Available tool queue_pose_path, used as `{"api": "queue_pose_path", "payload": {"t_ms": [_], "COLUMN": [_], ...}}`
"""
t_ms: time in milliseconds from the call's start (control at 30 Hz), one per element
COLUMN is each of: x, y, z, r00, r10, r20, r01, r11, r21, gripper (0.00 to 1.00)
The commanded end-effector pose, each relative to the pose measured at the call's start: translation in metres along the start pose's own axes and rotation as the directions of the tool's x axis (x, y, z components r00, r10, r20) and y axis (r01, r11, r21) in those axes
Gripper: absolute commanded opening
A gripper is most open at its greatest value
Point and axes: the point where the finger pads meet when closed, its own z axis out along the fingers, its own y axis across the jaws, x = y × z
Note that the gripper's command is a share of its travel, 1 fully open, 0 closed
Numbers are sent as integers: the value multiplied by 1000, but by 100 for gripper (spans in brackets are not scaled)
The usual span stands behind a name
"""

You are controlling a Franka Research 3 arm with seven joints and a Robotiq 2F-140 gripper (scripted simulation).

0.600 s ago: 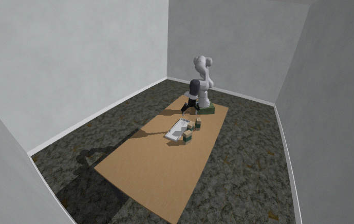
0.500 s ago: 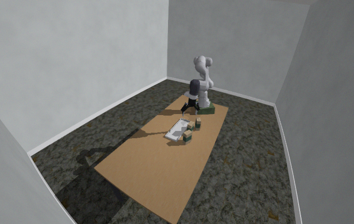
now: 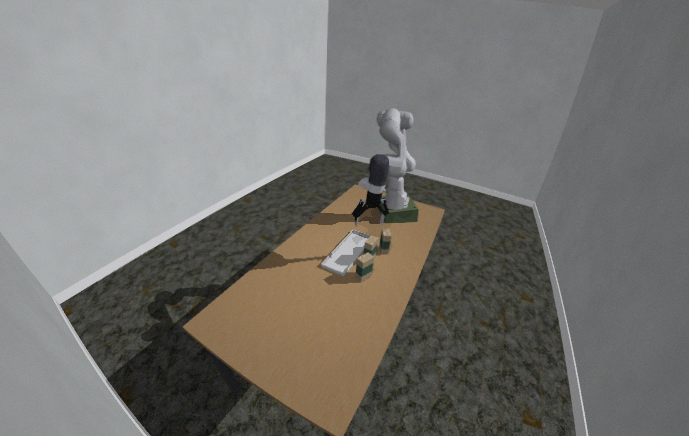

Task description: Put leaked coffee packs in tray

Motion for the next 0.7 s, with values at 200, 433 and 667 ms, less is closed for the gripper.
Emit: {"api": "queue_pose_path", "payload": {"t_ms": [200,433,667], "x": [7,20,24], "y": [78,120,130], "z": [20,36,40], "r00": [989,971,965], "r10": [127,210,231], "r20": [77,114,123], "r01": [-126,-207,-228], "r11": [992,978,973], "r21": [-18,-35,-39], "gripper": [100,100,100]}}
